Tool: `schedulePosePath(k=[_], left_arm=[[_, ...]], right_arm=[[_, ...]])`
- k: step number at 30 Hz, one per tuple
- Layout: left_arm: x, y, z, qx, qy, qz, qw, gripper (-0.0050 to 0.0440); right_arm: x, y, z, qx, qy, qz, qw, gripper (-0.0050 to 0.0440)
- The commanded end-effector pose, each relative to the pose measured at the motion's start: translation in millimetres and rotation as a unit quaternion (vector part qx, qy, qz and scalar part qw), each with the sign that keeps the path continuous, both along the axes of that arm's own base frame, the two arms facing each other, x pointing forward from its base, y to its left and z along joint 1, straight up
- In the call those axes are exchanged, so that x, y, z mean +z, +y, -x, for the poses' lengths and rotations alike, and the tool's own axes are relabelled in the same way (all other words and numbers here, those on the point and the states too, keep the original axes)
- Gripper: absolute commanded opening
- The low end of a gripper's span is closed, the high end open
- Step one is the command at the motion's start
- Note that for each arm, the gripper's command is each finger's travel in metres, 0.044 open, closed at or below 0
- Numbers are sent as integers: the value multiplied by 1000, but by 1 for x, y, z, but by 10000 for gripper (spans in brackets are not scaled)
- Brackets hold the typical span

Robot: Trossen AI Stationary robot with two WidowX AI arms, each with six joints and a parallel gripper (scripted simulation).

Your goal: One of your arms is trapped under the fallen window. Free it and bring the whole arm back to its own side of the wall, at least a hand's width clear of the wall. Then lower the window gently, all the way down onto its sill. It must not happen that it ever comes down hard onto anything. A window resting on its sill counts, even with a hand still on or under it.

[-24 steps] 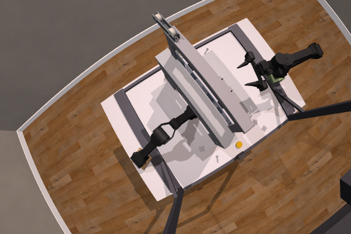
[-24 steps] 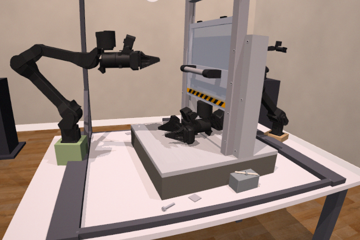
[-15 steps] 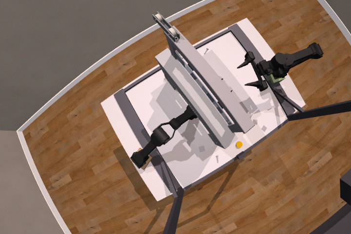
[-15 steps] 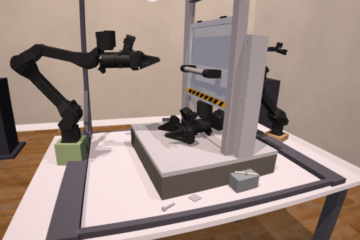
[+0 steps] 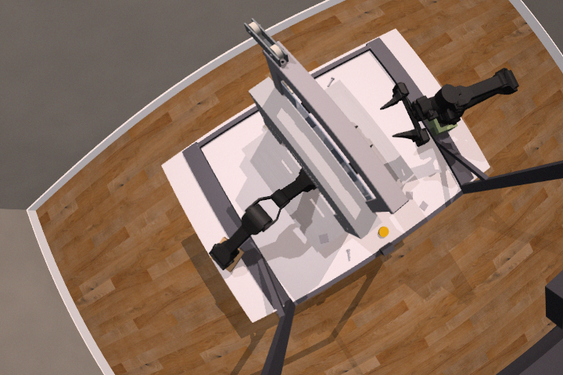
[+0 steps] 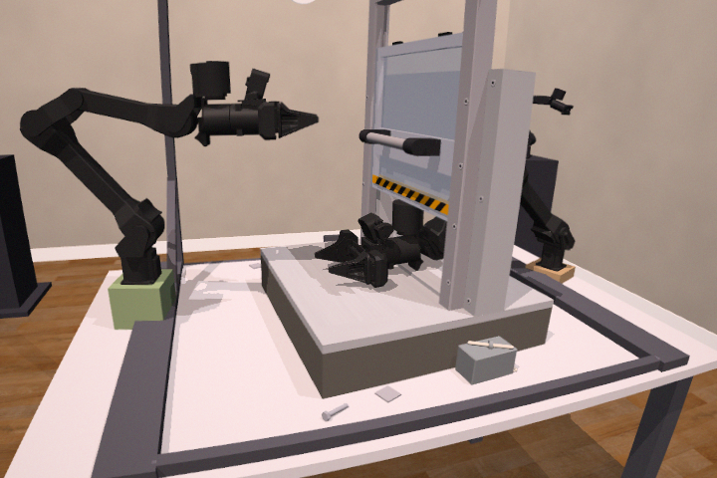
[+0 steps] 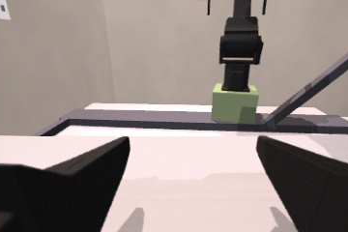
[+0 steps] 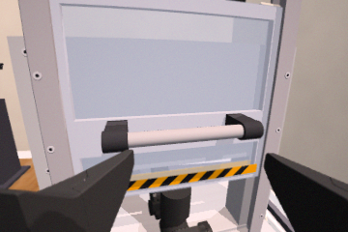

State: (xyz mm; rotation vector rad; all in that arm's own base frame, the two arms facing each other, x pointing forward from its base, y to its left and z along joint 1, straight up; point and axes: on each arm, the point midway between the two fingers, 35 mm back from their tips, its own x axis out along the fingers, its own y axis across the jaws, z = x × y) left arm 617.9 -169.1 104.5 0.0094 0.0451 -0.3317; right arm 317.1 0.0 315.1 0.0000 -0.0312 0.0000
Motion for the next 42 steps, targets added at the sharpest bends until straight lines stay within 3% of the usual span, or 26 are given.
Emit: schedulePosePath(k=[1,10,11,12,22,23,24,27,28,31,37,38,40,42], left_arm=[[40,0,-2,0,-37,9,999,400],[40,0,-2,0,-37,9,999,400],[33,0,-2,0,-32,8,999,400],[44,0,-2,0,-41,10,999,400],[44,0,-2,0,-41,10,999,400],[44,0,-2,0,-41,10,999,400],[44,0,-2,0,-41,10,999,400],[44,0,-2,0,-41,10,999,400],[44,0,-2,0,-41,10,999,400],[44,0,-2,0,-41,10,999,400],[44,0,-2,0,-41,10,999,400],[44,0,-2,0,-41,10,999,400],[44,0,-2,0,-41,10,999,400],[44,0,-2,0,-41,10,999,400]], right_arm=[[8,0,1,0,-9,0,1000,400],[8,0,1,0,-9,0,1000,400],[-8,-2,-6,3,8,0,1000,400],[-11,-3,-9,8,9,0,1000,400],[-62,-22,-43,101,7,5,995,400],[-27,-13,-36,96,-30,15,995,400],[-56,-19,-42,91,6,5,996,400],[-55,-21,-43,94,2,6,996,400],[-73,-24,-45,101,19,0,995,400],[-92,-33,-47,129,20,0,991,400],[-88,-34,-45,148,0,9,989,400],[-77,-34,-47,145,-10,14,989,400],[-95,-36,-47,139,14,1,990,400],[-95,-36,-47,139,13,1,990,400]])
